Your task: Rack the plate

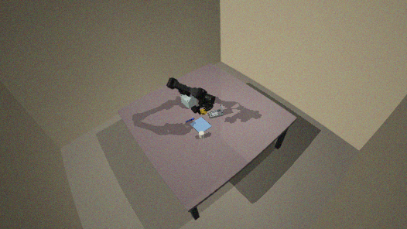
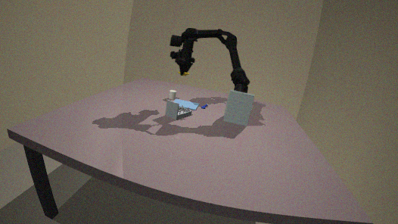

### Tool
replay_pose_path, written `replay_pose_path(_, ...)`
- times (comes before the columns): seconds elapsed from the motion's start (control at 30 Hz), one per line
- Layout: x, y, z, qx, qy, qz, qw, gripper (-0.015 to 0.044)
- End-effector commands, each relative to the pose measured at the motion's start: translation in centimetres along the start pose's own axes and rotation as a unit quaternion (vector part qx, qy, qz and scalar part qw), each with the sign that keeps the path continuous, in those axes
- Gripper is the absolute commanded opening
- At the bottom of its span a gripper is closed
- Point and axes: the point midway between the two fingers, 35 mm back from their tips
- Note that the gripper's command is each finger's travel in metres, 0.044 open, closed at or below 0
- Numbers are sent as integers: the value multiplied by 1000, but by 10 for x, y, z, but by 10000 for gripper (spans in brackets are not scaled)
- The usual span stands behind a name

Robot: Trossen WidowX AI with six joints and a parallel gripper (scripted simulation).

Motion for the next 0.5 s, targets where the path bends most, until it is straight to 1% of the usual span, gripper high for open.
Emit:
replay_pose_path(0.0, -5, 34, -16, 39, 1, 8, 999, 0)
replay_pose_path(0.27, -4, 103, -73, 164, 5, 5, 986, 0)
replay_pose_path(0.47, -3, 107, -79, 175, 5, 4, 985, 0)
Point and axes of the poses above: the point midway between the two fingers, 35 mm back from their tips, its own x axis out along the fingers, its own y axis across the jaws, z = x × y, and after that the axes turned 11 degrees about -x, right-handed
